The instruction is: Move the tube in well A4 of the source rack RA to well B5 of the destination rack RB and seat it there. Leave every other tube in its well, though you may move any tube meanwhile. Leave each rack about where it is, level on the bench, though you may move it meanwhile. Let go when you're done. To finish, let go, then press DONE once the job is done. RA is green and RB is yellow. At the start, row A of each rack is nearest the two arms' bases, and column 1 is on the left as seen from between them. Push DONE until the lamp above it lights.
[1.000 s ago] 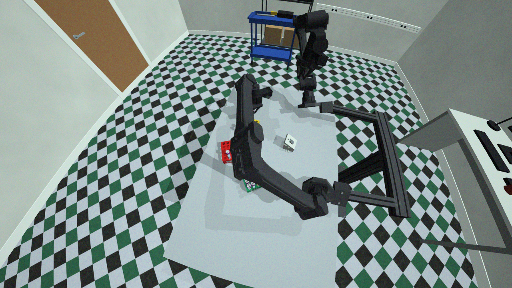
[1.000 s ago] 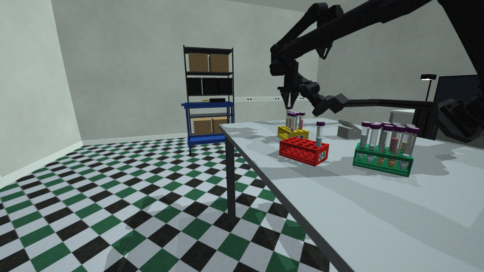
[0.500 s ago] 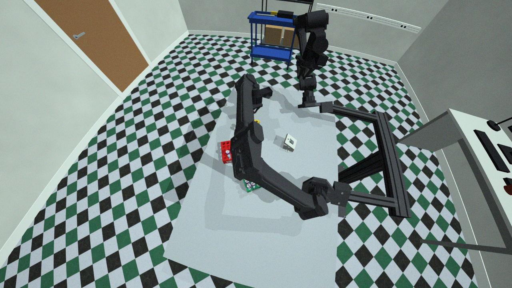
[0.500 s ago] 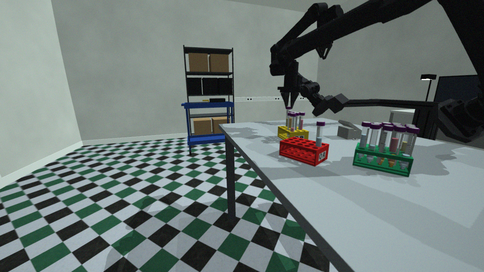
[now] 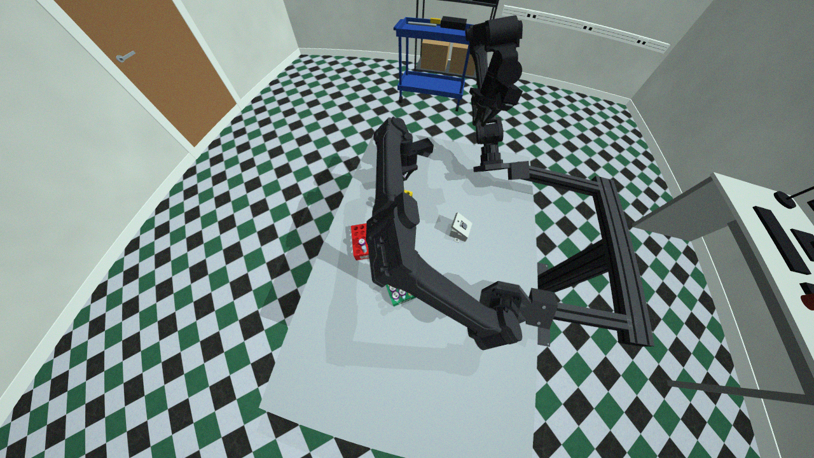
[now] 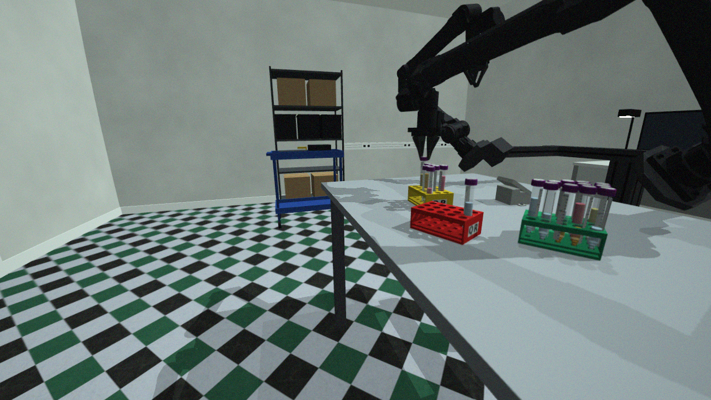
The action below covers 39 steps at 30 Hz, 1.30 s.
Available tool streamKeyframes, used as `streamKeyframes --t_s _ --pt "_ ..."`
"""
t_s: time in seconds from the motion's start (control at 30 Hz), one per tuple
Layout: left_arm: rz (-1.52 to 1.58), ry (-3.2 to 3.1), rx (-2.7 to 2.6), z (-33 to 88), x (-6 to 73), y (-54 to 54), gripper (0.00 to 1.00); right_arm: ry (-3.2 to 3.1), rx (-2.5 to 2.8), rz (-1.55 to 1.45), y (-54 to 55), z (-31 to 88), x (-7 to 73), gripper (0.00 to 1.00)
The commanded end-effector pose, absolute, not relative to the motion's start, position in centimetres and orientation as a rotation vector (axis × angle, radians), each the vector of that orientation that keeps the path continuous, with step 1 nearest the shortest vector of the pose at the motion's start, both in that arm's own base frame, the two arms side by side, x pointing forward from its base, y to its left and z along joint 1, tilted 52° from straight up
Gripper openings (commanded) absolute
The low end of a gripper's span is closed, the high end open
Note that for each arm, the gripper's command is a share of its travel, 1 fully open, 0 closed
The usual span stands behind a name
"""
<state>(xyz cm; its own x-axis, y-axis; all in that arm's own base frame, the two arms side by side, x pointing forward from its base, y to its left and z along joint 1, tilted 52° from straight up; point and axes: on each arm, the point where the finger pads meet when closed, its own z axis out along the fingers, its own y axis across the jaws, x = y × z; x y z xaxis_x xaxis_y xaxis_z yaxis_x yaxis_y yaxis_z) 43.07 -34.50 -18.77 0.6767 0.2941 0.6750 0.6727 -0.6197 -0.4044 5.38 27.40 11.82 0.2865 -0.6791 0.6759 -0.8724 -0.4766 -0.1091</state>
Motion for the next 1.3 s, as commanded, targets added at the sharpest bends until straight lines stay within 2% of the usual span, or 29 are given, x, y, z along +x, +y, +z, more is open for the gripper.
streamKeyframes --t_s 0.0,1.27 --pt "-0.733 -0.766 -2.214 -20.14 43.66 -33.16 0.0 -1.442 2.302 0.962 28.62 12.34 5.29 0.3" --pt "-0.729 -0.755 -2.214 -20.42 43.58 -32.94 0.0 -1.442 2.302 0.962 28.62 12.34 5.29 0.3"
